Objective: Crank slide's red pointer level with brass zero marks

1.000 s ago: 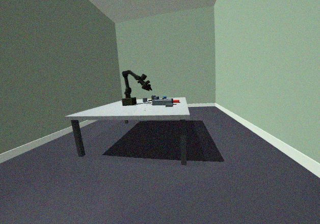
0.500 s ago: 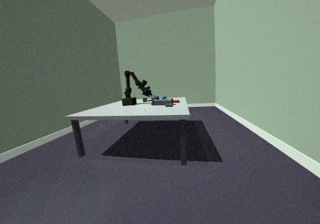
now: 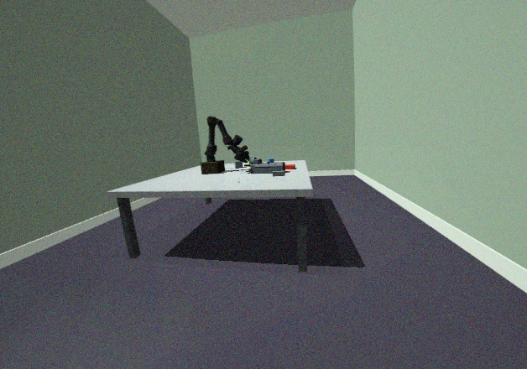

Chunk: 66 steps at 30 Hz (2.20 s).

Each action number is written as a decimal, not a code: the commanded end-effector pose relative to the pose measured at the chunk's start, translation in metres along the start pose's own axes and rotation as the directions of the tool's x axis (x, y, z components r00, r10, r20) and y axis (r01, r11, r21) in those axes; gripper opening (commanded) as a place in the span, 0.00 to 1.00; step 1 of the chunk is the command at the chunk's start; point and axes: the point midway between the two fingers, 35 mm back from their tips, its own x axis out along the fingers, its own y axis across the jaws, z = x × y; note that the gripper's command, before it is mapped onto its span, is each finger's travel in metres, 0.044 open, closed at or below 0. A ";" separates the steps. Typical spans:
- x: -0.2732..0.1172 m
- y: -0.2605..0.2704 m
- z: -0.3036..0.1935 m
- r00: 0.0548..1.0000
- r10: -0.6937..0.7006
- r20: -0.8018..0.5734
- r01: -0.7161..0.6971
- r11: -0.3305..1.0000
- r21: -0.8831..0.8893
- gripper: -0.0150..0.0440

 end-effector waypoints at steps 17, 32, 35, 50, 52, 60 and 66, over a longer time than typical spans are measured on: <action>0.024 0.001 -0.027 1.000 0.003 -0.009 -0.003 1.000 -0.002 1.00; 0.035 0.001 -0.041 1.000 0.003 -0.009 -0.003 1.000 -0.002 0.87; 0.035 0.001 -0.041 1.000 0.003 -0.009 -0.003 1.000 -0.002 0.73; 0.035 0.001 -0.041 1.000 0.003 -0.009 -0.003 1.000 -0.002 0.25; 0.035 0.001 -0.041 1.000 0.003 -0.009 -0.003 1.000 -0.002 0.25; 0.035 0.003 -0.041 1.000 0.003 -0.009 -0.003 1.000 -0.002 0.25; 0.034 0.005 -0.040 1.000 0.003 -0.009 -0.003 1.000 -0.002 0.25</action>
